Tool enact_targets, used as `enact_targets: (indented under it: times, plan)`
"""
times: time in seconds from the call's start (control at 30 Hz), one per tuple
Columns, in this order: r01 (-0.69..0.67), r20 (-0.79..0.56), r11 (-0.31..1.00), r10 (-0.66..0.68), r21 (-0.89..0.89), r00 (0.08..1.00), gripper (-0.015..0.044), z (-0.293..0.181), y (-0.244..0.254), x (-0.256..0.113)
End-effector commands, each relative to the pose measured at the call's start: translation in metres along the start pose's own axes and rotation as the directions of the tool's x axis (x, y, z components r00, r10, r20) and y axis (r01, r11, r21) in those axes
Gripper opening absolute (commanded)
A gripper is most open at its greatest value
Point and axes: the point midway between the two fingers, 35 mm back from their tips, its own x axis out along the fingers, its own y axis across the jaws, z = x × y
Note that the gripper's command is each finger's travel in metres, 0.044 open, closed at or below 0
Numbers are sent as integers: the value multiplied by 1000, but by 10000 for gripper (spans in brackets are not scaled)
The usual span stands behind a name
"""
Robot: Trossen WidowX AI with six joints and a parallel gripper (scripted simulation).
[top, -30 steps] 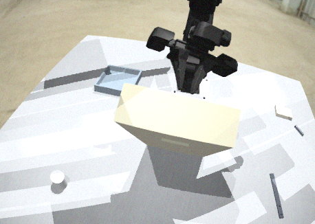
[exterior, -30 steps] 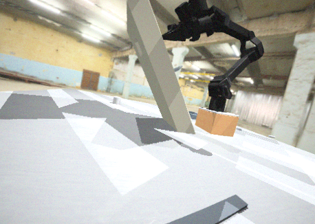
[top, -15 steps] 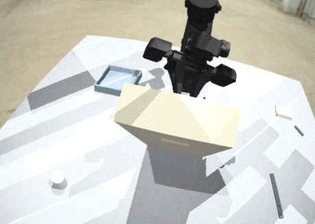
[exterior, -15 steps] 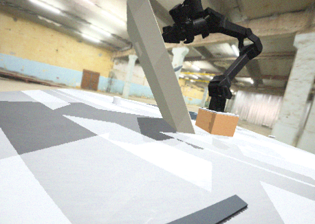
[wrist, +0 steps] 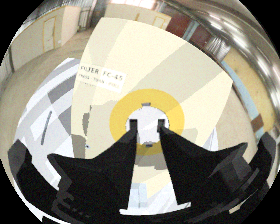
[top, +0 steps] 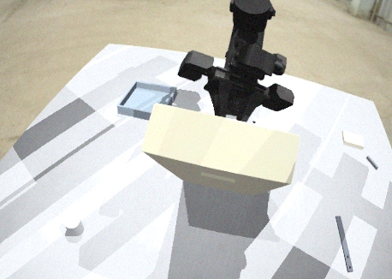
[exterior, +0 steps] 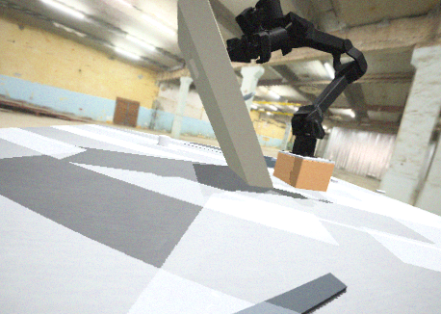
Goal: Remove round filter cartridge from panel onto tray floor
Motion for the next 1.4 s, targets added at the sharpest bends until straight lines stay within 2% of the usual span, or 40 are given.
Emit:
enact_targets:
  times: [0.0, 1.37]
  plan:
    - [-4, -4, 1000, 4, 2, 1000, 111, -3, 1, 1]
    - [-4, -4, 1000, 4, 2, 1000, 111, 0, 0, 4]
